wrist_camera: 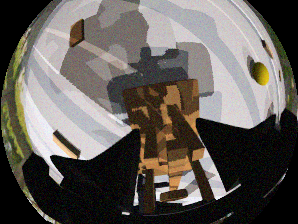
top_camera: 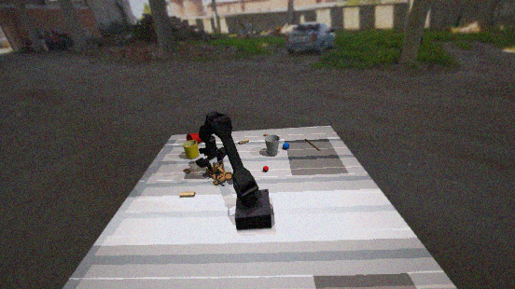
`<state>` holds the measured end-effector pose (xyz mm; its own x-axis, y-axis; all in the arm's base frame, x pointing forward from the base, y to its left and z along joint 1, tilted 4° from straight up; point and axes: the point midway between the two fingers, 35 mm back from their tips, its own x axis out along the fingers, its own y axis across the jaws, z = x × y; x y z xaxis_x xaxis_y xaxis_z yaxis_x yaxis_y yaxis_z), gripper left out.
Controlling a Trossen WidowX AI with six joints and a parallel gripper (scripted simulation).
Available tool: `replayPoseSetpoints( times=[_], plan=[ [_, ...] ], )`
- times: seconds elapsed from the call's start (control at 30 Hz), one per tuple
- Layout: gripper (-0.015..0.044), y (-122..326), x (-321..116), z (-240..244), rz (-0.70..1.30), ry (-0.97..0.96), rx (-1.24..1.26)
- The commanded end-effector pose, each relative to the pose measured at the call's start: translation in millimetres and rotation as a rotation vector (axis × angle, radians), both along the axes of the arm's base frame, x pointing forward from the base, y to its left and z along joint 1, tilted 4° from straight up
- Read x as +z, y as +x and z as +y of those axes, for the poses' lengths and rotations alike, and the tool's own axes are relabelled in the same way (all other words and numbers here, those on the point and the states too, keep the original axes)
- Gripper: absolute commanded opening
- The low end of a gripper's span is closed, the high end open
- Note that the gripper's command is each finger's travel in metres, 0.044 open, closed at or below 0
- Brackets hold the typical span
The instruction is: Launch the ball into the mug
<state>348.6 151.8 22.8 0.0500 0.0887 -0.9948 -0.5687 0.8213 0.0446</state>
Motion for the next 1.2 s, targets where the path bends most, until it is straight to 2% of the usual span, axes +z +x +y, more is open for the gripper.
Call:
replayPoseSetpoints(
  times=[0.0,0.1,0.23,0.5,0.63,0.7,0.73,0.87,1.17],
  plan=[
    [0.0368,0.9,3.5,0.0,-0.003,0.0,0.0],
    [0.044,2.0,41.2,-2.1,-0.002,0.0,0.0],
    [0.044,-4.6,97.1,-8.4,-0.001,0.0,0.0],
    [0.044,-1.9,92.7,-7.4,-0.008,0.002,-0.004],
    [0.044,-7.5,139.8,-12.2,-0.022,0.007,-0.004],
    [0.044,-9.5,149.4,-13.5,-0.025,0.008,-0.003],
    [0.0414,-7.6,120.2,-14.0,0.014,-0.007,-0.012],
    [0.0309,4.1,102.7,-55.7,0.02,-0.007,-0.122],
    [0.03,3.8,55.0,-172.0,0.037,-0.002,-0.423]
  ],
)
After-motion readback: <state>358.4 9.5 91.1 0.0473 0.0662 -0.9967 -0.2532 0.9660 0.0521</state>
